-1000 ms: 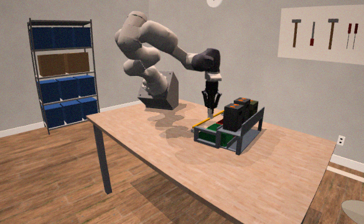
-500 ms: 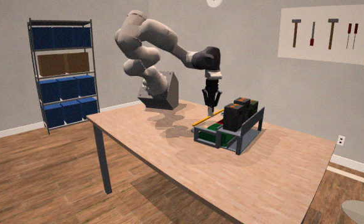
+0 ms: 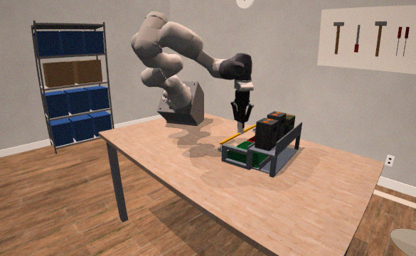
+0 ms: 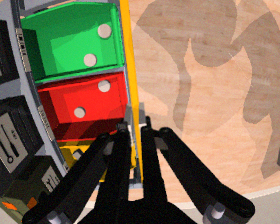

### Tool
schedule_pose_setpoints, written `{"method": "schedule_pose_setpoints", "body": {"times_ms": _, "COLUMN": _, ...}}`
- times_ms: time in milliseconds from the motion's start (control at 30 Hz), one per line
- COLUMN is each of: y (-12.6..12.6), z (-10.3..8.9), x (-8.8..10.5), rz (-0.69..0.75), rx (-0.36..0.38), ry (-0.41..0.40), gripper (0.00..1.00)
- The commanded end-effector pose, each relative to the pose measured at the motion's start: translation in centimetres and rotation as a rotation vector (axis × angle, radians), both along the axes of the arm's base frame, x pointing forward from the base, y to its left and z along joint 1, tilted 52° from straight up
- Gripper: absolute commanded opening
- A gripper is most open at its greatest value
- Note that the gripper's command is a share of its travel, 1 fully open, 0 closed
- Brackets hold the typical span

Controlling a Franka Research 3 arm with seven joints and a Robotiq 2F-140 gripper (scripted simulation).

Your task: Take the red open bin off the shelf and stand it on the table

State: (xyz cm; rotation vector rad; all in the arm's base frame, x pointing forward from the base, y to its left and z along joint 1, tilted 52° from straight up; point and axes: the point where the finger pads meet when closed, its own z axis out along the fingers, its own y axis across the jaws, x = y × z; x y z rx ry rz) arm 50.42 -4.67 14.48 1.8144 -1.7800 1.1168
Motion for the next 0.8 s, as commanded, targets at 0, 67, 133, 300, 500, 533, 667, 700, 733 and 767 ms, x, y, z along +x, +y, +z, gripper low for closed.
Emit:
{"method": "schedule_pose_setpoints", "body": {"times_ms": 0, "y": 0.05, "z": 0.00, "x": 0.03, "rz": 0.006, "rx": -0.003, "ry": 0.003, "gripper": 0.00}}
{"method": "schedule_pose_setpoints", "body": {"times_ms": 67, "y": 0.05, "z": 0.00, "x": 0.03, "rz": 0.006, "rx": -0.003, "ry": 0.003, "gripper": 0.00}}
{"method": "schedule_pose_setpoints", "body": {"times_ms": 133, "y": 0.05, "z": 0.00, "x": 0.03, "rz": 0.006, "rx": -0.003, "ry": 0.003, "gripper": 0.00}}
{"method": "schedule_pose_setpoints", "body": {"times_ms": 300, "y": -0.11, "z": -0.10, "x": 0.08, "rz": 0.005, "rx": -0.003, "ry": 0.003, "gripper": 0.00}}
{"method": "schedule_pose_setpoints", "body": {"times_ms": 500, "y": -0.14, "z": -0.13, "x": 0.10, "rz": 0.006, "rx": -0.003, "ry": 0.003, "gripper": 0.00}}
{"method": "schedule_pose_setpoints", "body": {"times_ms": 533, "y": -0.14, "z": -0.13, "x": 0.10, "rz": 0.006, "rx": -0.003, "ry": 0.003, "gripper": 0.00}}
{"method": "schedule_pose_setpoints", "body": {"times_ms": 667, "y": -0.14, "z": -0.13, "x": 0.10, "rz": 0.006, "rx": -0.003, "ry": 0.003, "gripper": 0.00}}
{"method": "schedule_pose_setpoints", "body": {"times_ms": 700, "y": -0.14, "z": -0.13, "x": 0.10, "rz": 0.006, "rx": -0.003, "ry": 0.003, "gripper": 0.00}}
{"method": "schedule_pose_setpoints", "body": {"times_ms": 733, "y": -0.14, "z": -0.13, "x": 0.10, "rz": 0.006, "rx": -0.003, "ry": 0.003, "gripper": 0.00}}
{"method": "schedule_pose_setpoints", "body": {"times_ms": 767, "y": -0.20, "z": -0.14, "x": 0.06, "rz": 0.002, "rx": -0.002, "ry": 0.002, "gripper": 0.00}}
